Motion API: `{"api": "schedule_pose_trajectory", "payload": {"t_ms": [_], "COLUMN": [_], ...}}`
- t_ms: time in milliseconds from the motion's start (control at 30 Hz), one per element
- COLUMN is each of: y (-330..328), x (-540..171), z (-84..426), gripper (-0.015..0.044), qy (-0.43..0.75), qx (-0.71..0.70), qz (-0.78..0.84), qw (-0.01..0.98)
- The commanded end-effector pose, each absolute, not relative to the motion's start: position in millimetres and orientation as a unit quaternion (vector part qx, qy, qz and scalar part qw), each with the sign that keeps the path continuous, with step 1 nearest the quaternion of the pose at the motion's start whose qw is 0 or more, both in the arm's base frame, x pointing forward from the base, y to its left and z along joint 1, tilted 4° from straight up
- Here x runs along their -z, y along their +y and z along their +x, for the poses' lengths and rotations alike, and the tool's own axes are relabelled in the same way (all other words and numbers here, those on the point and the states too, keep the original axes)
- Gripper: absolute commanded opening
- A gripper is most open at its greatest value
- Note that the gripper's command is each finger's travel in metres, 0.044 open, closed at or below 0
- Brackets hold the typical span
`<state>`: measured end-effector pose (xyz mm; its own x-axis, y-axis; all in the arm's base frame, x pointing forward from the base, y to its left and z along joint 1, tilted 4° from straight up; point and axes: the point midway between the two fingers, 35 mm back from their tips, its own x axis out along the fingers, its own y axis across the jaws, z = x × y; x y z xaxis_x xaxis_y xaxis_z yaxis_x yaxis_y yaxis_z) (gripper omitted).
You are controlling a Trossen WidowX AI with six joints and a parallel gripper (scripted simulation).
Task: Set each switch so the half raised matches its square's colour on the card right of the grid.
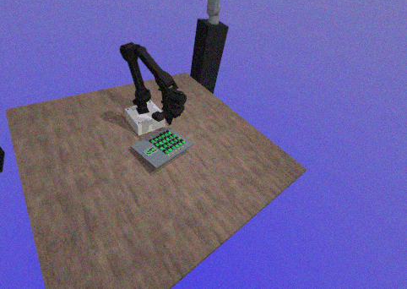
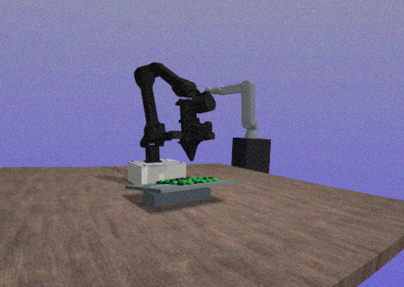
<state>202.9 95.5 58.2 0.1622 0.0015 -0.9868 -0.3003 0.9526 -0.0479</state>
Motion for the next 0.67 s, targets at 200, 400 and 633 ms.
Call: {"api": "schedule_pose_trajectory", "payload": {"t_ms": [200,400,633], "y": [57.0,50.9,50.9], "x": [-80.0,-81.7,-81.7], "z": [257.7,264.4,264.4], "gripper": [0.0000,0.0000,0.0000], "qy": [0.640,0.640,0.640], "qx": [-0.095,-0.095,-0.095], "qz": [-0.120,-0.120,-0.120], "qw": [0.753,0.753,0.753]}}
